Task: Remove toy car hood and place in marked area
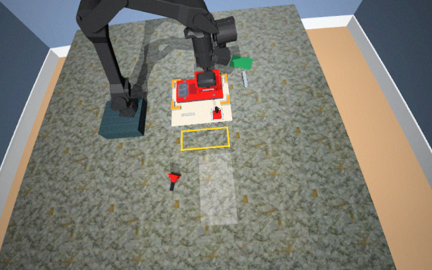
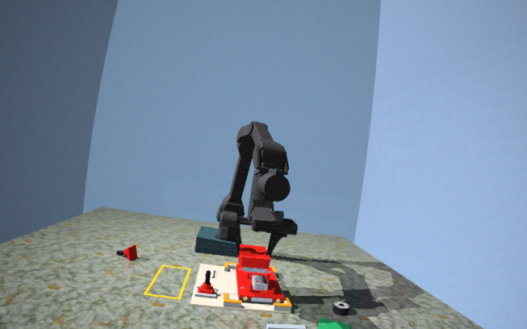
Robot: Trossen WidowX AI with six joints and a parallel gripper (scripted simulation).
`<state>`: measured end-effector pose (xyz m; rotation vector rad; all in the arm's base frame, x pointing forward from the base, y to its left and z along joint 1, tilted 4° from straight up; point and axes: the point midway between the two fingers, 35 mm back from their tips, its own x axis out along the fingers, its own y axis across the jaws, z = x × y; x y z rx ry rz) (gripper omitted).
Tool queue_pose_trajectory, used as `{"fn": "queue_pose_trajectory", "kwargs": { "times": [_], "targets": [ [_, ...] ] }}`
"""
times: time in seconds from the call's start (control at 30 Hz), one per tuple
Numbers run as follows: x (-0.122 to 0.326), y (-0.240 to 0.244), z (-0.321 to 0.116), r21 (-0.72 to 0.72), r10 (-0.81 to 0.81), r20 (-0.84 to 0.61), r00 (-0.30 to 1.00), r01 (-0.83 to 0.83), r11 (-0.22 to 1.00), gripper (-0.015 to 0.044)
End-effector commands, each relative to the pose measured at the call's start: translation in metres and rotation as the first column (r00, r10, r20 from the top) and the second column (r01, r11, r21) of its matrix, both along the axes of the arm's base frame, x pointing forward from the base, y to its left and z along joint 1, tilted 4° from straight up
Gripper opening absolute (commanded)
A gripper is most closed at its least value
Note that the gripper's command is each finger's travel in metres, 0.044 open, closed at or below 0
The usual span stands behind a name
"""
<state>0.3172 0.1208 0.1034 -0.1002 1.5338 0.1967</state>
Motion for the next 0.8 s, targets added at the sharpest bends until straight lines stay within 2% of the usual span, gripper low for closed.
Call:
{"fn": "queue_pose_trajectory", "kwargs": {
  "times": [0.0, 0.77],
  "targets": [
    [0.007, -0.022, -0.001, 0.000, 0.000, 0.001, 1.000, 0.000, 1.000, 0.0000],
    [0.016, -0.142, -0.005, -0.010, 0.001, 0.004, 1.000, -0.001, 1.000, 0.0000]
  ]
}}
